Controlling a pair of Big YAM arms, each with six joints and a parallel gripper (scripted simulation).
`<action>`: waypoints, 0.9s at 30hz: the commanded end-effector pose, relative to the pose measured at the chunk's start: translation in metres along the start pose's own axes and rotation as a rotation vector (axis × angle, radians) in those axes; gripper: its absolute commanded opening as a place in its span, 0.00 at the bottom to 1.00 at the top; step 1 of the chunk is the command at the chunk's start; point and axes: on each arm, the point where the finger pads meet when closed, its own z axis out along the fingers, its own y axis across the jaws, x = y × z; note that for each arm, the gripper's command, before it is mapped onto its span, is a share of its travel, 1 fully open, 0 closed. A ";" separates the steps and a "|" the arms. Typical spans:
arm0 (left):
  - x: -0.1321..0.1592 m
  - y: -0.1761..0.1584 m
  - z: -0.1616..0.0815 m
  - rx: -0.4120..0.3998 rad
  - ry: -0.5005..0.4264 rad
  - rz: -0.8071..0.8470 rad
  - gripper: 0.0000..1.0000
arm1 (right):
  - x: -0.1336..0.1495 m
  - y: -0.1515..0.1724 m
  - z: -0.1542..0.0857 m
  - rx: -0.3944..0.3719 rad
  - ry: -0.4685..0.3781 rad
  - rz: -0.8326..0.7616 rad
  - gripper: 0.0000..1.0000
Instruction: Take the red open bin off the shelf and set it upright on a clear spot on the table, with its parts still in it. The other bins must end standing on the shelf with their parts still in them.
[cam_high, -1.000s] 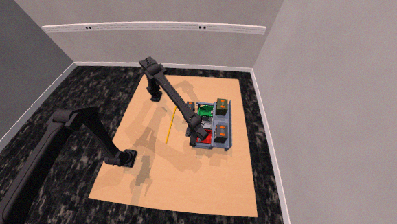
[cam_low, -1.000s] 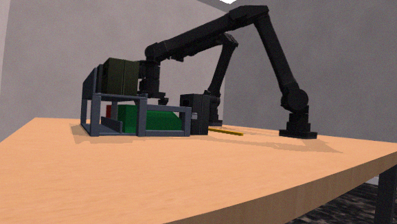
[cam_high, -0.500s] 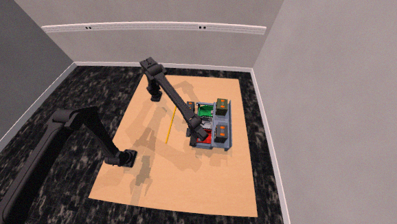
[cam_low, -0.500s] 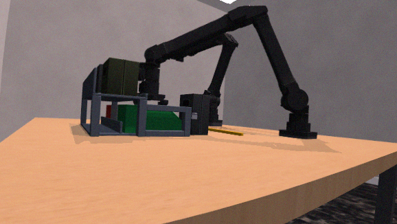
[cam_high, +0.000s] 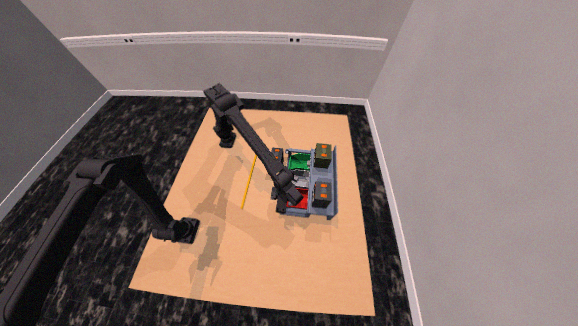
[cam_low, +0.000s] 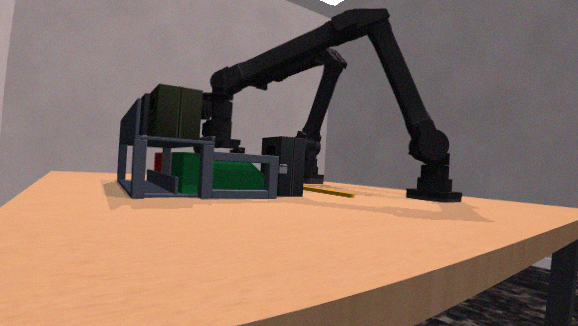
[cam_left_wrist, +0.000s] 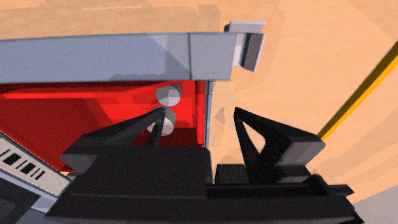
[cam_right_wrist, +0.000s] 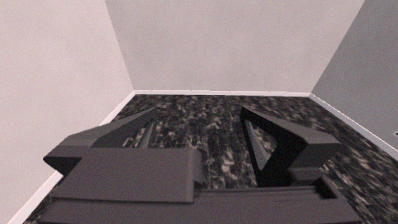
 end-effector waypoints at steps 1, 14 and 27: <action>0.004 0.002 0.013 0.008 0.005 -0.015 0.90 | -0.013 -0.006 -0.008 0.007 -0.016 0.016 1.00; 0.004 0.002 0.009 0.005 0.003 -0.015 0.90 | -0.013 -0.006 -0.008 0.007 -0.016 0.016 1.00; 0.006 0.001 0.012 0.011 0.011 -0.014 0.90 | -0.013 -0.006 -0.008 0.007 -0.016 0.016 1.00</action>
